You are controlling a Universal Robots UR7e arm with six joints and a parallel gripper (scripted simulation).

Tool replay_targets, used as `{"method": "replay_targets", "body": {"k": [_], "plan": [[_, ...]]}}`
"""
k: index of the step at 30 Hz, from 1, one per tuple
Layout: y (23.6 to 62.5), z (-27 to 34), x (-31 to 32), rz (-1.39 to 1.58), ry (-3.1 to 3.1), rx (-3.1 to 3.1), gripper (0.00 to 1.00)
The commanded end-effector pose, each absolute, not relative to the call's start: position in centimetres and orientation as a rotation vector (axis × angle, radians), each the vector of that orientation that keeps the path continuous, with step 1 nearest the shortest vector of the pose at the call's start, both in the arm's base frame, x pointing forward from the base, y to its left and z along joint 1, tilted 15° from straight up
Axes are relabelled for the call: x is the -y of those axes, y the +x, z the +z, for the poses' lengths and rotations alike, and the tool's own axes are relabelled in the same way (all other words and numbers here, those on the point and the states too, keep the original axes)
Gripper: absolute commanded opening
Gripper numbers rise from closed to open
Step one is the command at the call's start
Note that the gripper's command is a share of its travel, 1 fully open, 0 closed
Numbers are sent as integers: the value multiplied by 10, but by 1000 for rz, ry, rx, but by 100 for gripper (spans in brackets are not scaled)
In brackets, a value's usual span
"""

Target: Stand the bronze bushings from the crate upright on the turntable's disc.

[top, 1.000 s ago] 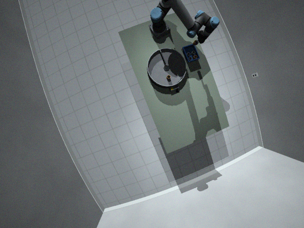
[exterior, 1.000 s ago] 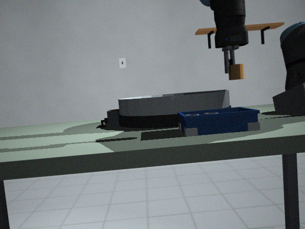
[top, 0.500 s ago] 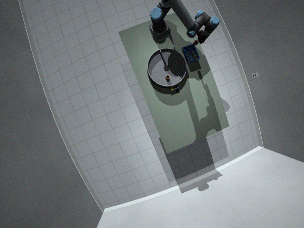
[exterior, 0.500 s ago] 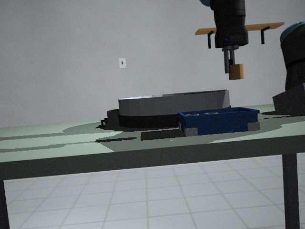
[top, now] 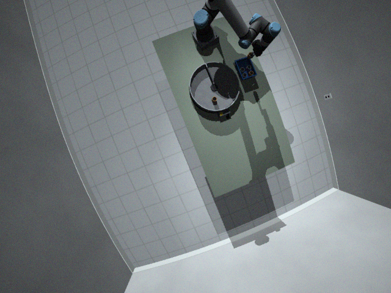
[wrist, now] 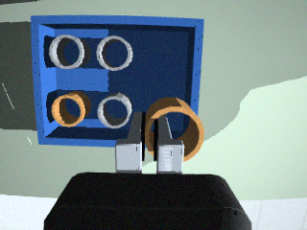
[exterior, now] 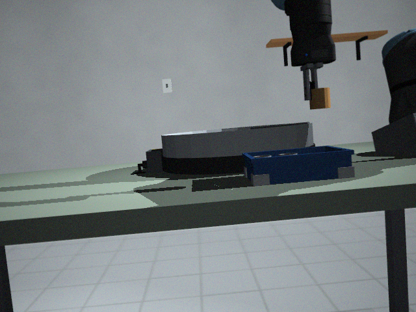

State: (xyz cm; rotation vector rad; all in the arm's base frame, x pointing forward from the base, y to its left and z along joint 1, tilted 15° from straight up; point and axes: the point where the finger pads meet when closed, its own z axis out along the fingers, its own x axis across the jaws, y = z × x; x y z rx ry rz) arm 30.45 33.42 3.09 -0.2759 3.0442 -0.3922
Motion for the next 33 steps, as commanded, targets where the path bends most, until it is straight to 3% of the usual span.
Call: {"method": "replay_targets", "body": {"k": [1,33], "plan": [[307,34,-327,-390,-276,-3043,0],[352,73,-187,-390,-276,-3043,0]]}}
